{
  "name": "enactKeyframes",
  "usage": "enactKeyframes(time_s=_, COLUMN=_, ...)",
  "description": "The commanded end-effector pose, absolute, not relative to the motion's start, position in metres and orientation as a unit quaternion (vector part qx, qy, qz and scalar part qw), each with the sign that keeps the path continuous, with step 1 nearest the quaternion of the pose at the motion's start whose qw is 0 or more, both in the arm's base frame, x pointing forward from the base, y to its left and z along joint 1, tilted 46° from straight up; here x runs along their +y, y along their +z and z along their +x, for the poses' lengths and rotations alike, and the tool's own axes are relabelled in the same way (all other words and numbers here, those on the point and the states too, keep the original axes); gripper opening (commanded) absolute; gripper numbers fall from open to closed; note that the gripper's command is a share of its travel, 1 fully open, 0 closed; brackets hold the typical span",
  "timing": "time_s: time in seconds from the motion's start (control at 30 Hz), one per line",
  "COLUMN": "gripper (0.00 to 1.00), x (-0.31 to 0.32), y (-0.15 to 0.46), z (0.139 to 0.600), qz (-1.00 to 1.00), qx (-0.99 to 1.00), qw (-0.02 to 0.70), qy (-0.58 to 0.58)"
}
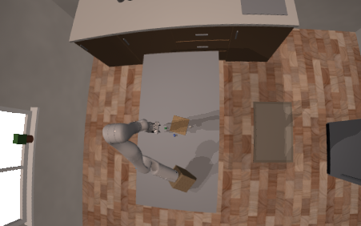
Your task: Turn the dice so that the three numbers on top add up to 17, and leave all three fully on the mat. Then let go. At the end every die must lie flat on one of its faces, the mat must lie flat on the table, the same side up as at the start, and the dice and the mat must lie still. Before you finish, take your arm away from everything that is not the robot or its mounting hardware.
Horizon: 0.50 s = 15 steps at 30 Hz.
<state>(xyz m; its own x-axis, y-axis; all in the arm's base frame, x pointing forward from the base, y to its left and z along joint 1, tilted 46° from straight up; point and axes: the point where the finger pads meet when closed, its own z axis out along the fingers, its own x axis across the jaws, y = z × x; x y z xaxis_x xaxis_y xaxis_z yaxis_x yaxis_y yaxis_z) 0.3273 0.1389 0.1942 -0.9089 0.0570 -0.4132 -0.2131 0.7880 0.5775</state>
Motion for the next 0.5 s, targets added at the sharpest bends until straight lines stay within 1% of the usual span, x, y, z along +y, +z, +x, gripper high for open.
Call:
enactKeyframes(time_s=0.0, gripper=1.0, x=0.127, y=0.201, z=0.329, qz=-0.03, qx=0.921, qw=0.215, qy=0.323)
enactKeyframes(time_s=0.47, gripper=1.0, x=0.103, y=0.229, z=0.314, qz=-0.03, qx=0.921, qw=0.215, qy=0.323)
